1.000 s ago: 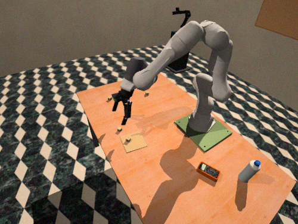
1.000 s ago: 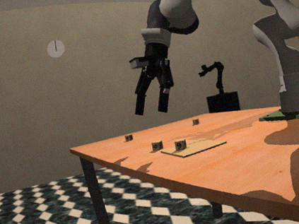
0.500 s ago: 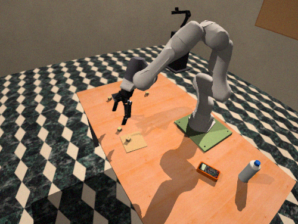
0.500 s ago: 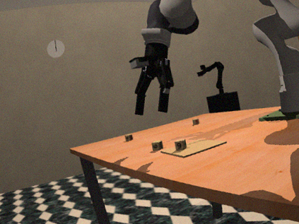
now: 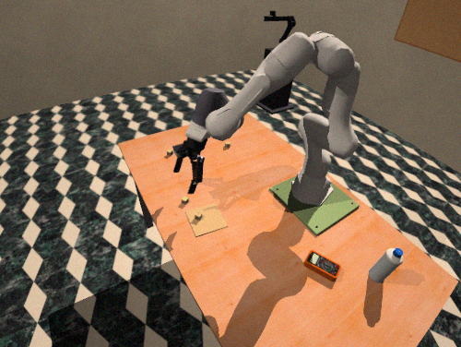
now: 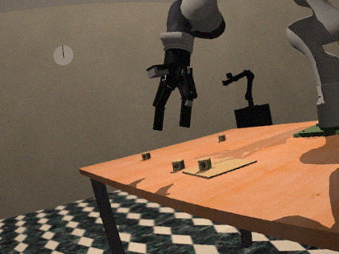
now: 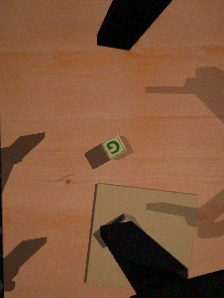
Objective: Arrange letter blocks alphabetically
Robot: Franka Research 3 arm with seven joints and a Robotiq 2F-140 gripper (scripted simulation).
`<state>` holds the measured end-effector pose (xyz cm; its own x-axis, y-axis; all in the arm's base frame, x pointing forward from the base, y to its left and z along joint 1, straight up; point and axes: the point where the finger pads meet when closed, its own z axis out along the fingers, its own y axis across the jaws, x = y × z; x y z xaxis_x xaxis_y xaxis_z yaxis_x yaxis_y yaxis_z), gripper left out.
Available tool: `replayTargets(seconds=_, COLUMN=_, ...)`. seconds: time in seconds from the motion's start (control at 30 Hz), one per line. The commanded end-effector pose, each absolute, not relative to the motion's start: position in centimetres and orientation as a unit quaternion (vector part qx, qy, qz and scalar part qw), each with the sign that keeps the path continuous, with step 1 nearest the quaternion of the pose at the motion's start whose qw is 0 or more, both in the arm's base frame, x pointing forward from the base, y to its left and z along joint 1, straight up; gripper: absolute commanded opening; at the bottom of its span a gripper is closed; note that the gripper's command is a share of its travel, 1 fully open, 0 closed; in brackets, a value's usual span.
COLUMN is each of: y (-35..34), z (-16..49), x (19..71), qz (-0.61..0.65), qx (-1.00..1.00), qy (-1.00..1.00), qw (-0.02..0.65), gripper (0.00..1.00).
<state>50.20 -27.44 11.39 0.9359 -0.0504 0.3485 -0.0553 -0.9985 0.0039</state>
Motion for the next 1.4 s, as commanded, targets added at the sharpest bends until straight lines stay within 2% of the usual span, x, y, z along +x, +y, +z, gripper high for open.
replayTargets(seconds=0.0, y=-27.4, z=11.4, x=50.2, qz=0.177, qx=0.984, qy=-0.025, qw=0.006, gripper=1.0)
replayTargets(seconds=0.53, y=-27.5, z=11.4, x=50.2, qz=0.177, qx=0.984, qy=-0.025, qw=0.006, gripper=1.0)
replayTargets(seconds=0.7, y=-30.6, z=13.3, x=49.0, qz=0.184, qx=0.983, qy=-0.022, qw=0.017, gripper=1.0)
replayTargets(seconds=0.9, y=-38.7, z=17.4, x=43.9, qz=0.198, qx=0.979, qy=-0.015, qw=0.042, gripper=1.0)
replayTargets(seconds=0.97, y=-38.7, z=17.4, x=43.9, qz=0.198, qx=0.979, qy=-0.015, qw=0.042, gripper=1.0)
replayTargets(seconds=1.03, y=-42.7, z=18.9, x=40.2, qz=0.201, qx=0.978, qy=-0.014, qw=0.051, gripper=1.0)
replayTargets(seconds=1.27, y=-49.6, z=19.6, x=30.3, qz=0.2, qx=0.978, qy=-0.017, qw=0.058, gripper=1.0)
replayTargets(seconds=1.37, y=-49.7, z=19.9, x=30.5, qz=0.201, qx=0.977, qy=-0.028, qw=0.061, gripper=1.0)
